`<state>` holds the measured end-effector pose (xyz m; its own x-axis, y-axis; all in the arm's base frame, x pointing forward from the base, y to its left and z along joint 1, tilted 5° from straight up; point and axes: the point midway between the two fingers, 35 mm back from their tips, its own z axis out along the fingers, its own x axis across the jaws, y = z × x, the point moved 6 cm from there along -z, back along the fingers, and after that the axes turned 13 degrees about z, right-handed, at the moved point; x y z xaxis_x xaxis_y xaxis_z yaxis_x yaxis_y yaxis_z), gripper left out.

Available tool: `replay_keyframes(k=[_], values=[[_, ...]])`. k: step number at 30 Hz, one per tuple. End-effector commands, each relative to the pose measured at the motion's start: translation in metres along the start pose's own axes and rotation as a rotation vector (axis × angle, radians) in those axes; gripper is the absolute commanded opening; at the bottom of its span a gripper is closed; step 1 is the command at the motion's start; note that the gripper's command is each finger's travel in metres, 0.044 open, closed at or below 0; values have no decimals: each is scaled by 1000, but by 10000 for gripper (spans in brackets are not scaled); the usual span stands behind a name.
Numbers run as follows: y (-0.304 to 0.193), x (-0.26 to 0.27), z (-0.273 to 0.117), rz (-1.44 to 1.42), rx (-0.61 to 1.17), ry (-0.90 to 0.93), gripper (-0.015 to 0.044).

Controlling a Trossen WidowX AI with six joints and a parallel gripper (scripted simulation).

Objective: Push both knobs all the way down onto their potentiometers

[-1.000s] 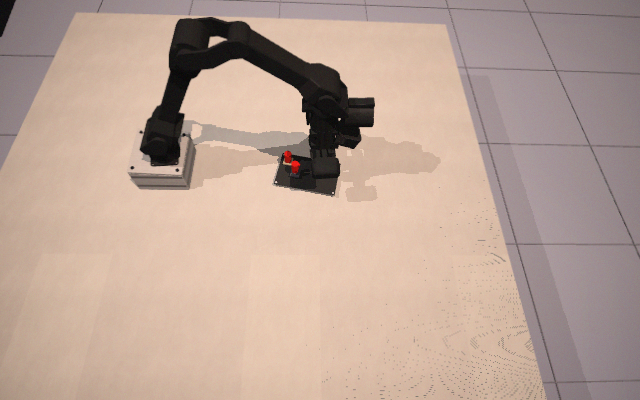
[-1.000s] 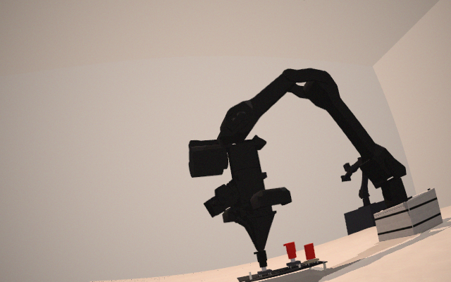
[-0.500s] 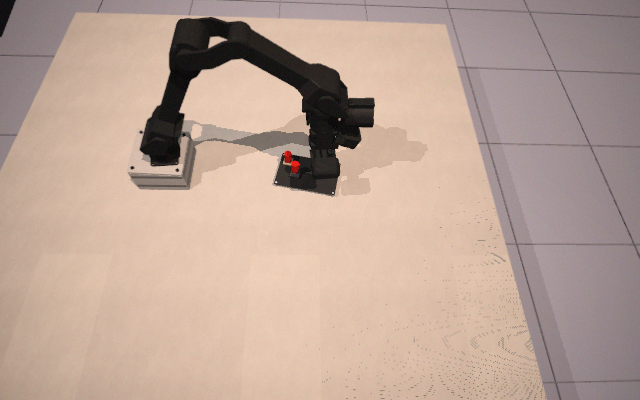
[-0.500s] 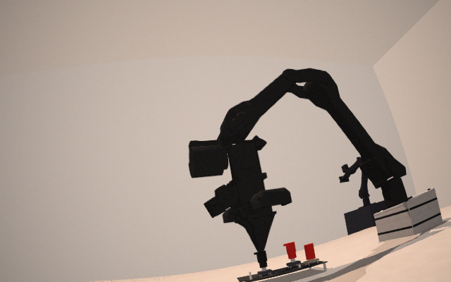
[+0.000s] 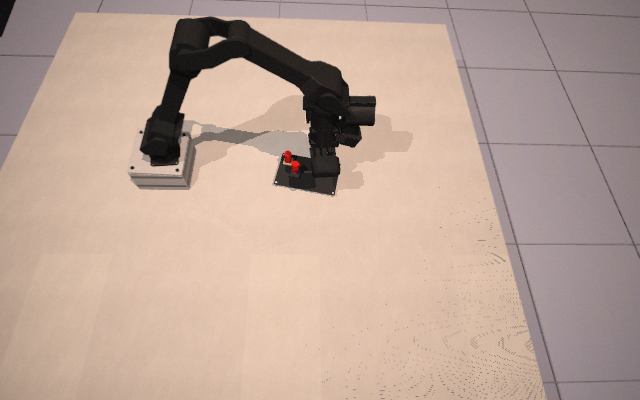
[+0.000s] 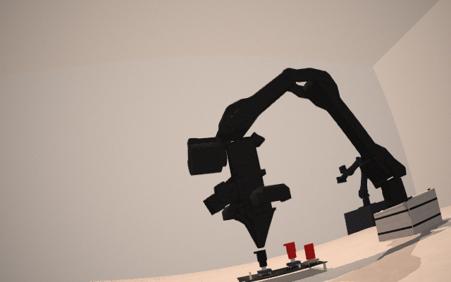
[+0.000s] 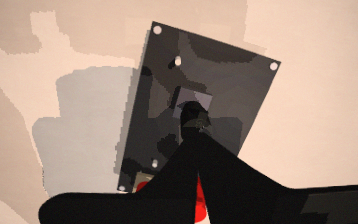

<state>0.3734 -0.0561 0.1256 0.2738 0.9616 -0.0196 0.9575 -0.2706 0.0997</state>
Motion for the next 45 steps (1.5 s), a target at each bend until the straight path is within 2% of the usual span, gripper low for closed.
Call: replay_keyframes(k=[1,2,11,19,26,45], values=[[1,0,-7,2,-6,-2,0],[1,0,-9,2,-6,-2,0],[-2,0,-5,0,-2,0,236],[-88,-11,-28,1,2,-2,440],[-167,-20,-25,2,6,-4,440],[-169,-21,-24,2,6,-4,440]])
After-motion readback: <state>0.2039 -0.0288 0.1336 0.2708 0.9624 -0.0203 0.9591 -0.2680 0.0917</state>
